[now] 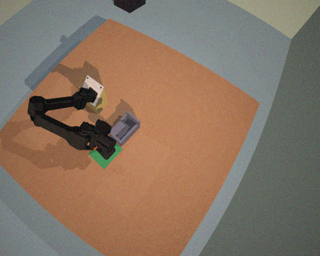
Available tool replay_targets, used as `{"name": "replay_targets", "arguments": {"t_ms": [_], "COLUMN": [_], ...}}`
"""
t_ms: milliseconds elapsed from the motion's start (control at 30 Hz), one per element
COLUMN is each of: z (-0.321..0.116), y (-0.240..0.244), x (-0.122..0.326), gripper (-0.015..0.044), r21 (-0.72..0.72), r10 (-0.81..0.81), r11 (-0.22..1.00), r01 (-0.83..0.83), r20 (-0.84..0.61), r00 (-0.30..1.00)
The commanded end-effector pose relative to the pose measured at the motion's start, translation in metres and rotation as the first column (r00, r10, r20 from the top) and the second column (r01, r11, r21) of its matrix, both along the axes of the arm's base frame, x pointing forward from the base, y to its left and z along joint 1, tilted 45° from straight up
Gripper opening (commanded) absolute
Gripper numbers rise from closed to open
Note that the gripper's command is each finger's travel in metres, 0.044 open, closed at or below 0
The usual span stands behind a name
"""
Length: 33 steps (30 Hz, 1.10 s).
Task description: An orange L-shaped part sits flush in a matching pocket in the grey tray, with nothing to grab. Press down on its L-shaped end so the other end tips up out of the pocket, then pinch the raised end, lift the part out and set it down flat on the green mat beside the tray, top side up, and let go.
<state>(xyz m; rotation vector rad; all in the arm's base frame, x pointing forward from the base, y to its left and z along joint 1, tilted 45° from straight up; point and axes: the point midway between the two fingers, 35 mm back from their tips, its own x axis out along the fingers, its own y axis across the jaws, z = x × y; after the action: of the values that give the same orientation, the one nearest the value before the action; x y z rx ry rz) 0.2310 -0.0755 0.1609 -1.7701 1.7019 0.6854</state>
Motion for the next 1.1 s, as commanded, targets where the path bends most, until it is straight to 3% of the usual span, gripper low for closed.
{"name": "replay_targets", "arguments": {"t_ms": [0,1067], "z": [0.010,-0.020], "y": [-0.007,-0.038], "x": [-0.001,0.002], "gripper": [0.0000,0.0000], "r21": [-0.003,-0.004], "r10": [0.003,0.003], "r11": [1.000,1.000], "r01": [-0.003,-0.003], "r20": [0.006,0.007], "r00": [1.000,1.000]}}
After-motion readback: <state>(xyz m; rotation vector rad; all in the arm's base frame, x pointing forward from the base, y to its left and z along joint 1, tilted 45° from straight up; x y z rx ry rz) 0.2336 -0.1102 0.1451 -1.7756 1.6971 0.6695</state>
